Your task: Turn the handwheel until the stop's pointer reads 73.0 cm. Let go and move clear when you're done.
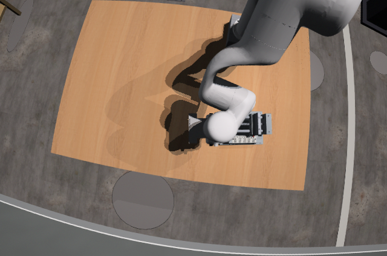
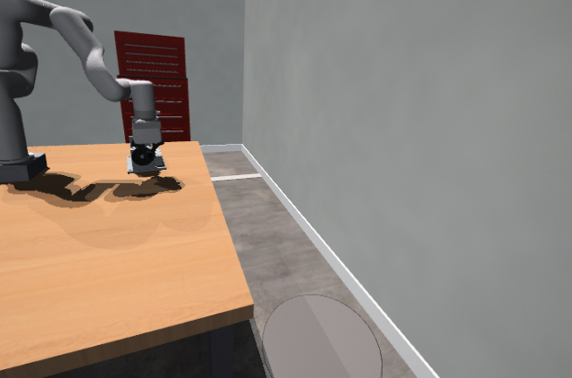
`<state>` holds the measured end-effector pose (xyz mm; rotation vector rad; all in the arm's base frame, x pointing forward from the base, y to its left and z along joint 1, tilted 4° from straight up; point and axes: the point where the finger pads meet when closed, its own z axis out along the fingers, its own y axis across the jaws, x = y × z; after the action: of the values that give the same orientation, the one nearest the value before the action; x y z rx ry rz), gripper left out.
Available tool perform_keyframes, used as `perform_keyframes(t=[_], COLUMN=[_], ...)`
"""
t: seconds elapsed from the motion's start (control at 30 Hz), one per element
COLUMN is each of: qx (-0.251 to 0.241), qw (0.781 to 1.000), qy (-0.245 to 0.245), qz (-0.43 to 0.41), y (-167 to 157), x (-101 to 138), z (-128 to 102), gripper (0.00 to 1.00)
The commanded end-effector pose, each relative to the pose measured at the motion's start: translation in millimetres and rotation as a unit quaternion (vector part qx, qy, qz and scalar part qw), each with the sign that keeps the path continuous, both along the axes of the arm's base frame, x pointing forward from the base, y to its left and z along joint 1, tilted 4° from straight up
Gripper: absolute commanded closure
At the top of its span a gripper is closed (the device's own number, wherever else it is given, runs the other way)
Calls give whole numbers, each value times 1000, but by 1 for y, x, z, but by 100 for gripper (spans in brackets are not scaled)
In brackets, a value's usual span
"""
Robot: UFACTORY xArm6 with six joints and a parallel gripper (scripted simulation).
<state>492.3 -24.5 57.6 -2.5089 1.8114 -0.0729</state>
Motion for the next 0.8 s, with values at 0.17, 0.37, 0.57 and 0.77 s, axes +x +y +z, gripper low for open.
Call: perform_keyframes(t=[0.17, 0.37, 0.57, 0.77], qx=[0, 0, 0, 0], qw=[1000, 1000, 1000, 1000], qy=[-1, -1, -1, -1], qz=[0, 0, 0, 0], y=[-1, -1, -2, -2], x=[-1, -3, -4, -5], z=[3, 4, 5, 7], gripper=[94, 94, 94, 94])
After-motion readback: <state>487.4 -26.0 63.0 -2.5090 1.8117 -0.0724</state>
